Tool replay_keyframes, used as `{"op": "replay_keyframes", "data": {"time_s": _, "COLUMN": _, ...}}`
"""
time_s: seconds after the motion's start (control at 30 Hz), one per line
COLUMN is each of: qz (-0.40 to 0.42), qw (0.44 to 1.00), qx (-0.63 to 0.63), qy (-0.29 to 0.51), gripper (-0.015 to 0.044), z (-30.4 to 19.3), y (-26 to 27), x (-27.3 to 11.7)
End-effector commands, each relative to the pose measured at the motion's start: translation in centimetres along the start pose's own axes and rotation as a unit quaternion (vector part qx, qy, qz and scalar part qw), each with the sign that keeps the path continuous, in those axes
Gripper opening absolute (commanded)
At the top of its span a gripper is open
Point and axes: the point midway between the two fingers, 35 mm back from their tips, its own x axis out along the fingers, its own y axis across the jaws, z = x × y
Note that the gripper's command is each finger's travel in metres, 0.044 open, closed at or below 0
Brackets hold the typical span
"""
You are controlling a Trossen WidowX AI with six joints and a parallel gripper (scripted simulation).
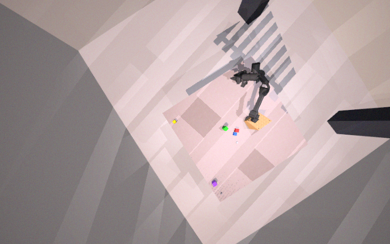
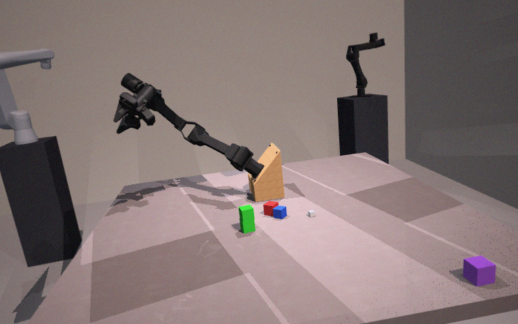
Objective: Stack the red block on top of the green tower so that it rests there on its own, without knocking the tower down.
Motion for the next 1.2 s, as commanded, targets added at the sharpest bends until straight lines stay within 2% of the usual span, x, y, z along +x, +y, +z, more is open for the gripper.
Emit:
{"op": "replay_keyframes", "data": {"time_s": 0.0, "qz": -0.001, "qw": 1.000, "qx": 0.000, "qy": -0.001, "gripper": 0.0426, "z": 0.1, "y": -0.1, "x": 0.0}}
{"op": "replay_keyframes", "data": {"time_s": 0.03, "qz": -0.003, "qw": 1.000, "qx": -0.001, "qy": -0.002, "gripper": 0.0440, "z": 0.2, "y": -0.5, "x": 0.1}}
{"op": "replay_keyframes", "data": {"time_s": 0.3, "qz": -0.037, "qw": 0.998, "qx": 0.002, "qy": -0.045, "gripper": 0.0440, "z": 4.6, "y": -6.9, "x": 1.8}}
{"op": "replay_keyframes", "data": {"time_s": 0.5, "qz": -0.073, "qw": 0.991, "qx": -0.002, "qy": -0.110, "gripper": 0.0440, "z": 11.0, "y": -13.6, "x": 3.0}}
{"op": "replay_keyframes", "data": {"time_s": 0.7, "qz": -0.076, "qw": 0.982, "qx": 0.041, "qy": -0.171, "gripper": 0.0440, "z": 16.7, "y": -17.3, "x": 3.0}}
{"op": "replay_keyframes", "data": {"time_s": 1.17, "qz": 0.005, "qw": 0.941, "qx": 0.120, "qy": -0.315, "gripper": 0.0440, "z": 33.0, "y": -21.6, "x": 0.6}}
